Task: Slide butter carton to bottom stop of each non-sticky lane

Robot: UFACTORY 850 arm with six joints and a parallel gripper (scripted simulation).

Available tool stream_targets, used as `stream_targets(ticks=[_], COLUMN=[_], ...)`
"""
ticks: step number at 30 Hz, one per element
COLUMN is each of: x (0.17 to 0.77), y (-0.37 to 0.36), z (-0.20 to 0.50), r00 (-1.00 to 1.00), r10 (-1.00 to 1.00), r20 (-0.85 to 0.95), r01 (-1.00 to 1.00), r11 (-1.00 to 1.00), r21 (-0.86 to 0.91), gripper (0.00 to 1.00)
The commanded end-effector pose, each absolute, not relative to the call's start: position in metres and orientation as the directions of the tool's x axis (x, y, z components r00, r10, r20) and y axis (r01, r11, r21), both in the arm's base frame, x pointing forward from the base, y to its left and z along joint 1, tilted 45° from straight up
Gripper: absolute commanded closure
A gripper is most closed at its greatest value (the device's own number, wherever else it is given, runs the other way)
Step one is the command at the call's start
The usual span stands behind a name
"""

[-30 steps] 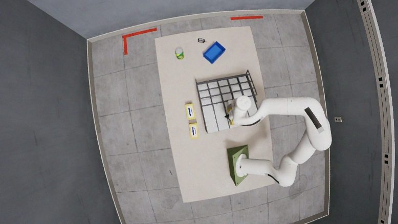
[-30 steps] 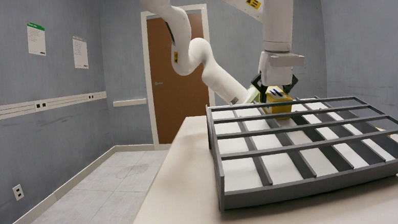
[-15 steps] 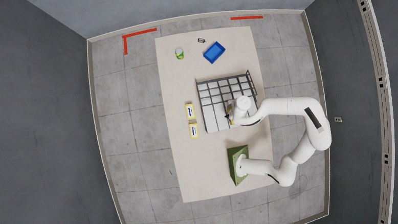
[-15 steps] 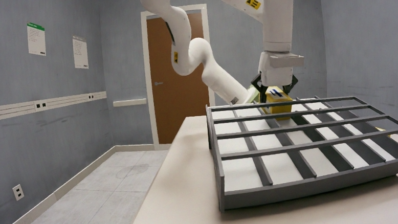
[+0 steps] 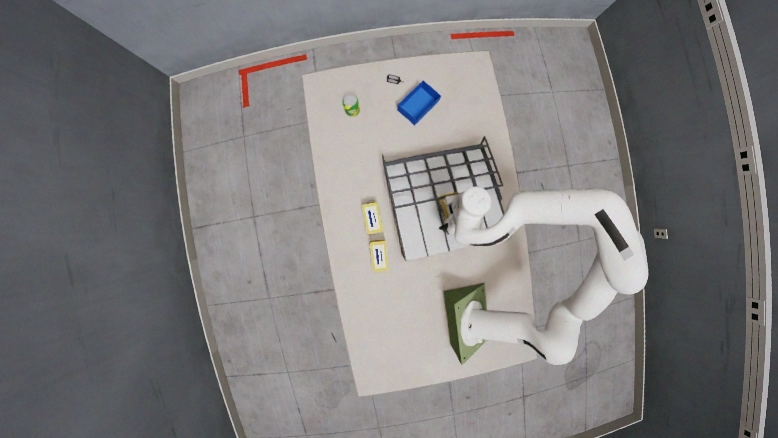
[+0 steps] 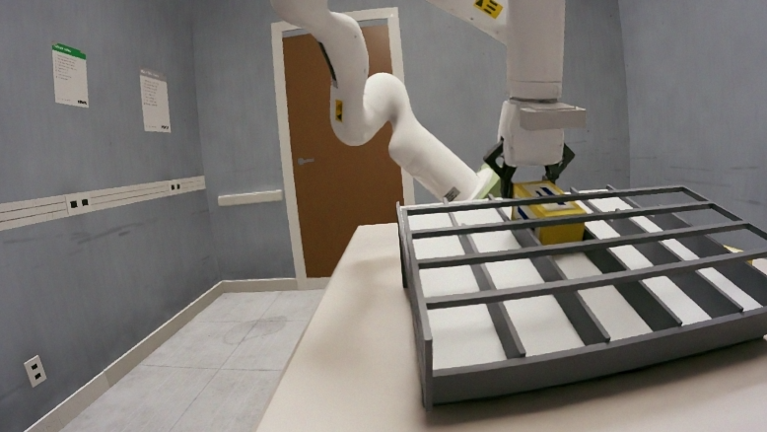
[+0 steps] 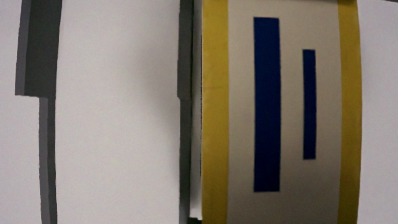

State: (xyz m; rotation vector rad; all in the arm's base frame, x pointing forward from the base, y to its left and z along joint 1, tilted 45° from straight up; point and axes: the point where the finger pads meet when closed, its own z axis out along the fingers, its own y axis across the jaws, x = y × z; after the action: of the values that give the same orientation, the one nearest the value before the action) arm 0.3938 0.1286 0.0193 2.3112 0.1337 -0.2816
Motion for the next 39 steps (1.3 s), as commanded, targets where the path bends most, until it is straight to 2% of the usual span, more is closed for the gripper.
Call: stream_targets(ticks=[1,39], x=[0.3942,0.3942], y=[0.1293,0.1293], z=[0.0196,0.0196], r00=[0.970,0.970], r10=[0.009,0.009], r20=[-0.243,-0.243], r01=[0.183,0.183], r11=[-0.685,-0.685], r21=[0.705,0.705], gripper=[0.25,0.20])
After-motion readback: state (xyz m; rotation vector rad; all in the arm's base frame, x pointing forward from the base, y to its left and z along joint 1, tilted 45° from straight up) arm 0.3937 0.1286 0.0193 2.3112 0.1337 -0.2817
